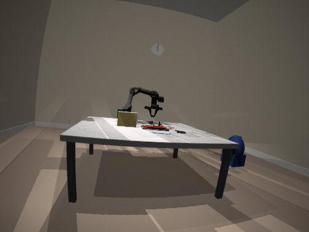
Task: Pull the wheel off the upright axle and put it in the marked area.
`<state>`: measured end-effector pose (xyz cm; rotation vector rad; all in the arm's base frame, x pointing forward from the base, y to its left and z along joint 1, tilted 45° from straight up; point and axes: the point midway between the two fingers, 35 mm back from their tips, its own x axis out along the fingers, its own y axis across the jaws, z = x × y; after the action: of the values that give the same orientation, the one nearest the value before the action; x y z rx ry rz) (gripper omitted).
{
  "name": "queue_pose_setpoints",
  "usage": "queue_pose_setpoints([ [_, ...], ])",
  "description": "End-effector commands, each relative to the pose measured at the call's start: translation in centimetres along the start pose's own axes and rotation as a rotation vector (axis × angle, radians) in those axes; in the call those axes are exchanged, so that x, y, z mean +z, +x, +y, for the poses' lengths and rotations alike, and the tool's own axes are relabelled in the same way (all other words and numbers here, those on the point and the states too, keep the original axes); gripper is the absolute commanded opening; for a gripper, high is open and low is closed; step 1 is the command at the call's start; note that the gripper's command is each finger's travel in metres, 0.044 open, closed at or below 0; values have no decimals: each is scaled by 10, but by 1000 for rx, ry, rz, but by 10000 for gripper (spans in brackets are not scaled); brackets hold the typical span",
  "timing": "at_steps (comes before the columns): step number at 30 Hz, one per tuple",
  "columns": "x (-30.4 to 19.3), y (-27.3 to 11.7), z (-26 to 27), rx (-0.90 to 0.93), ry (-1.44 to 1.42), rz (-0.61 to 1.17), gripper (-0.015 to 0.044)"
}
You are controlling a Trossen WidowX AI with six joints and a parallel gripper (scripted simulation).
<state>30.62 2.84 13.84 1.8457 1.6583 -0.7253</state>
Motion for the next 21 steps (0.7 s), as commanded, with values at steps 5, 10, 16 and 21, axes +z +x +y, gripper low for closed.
queue_pose_setpoints([
  [5,-2,19,-3,-6,7,8,0],
  [10,-1,39,-1,-5,7,6,0],
  [16,-2,72,-1,-5,7,7,0],
  [21,-3,97,-4,-5,7,12,0],
])
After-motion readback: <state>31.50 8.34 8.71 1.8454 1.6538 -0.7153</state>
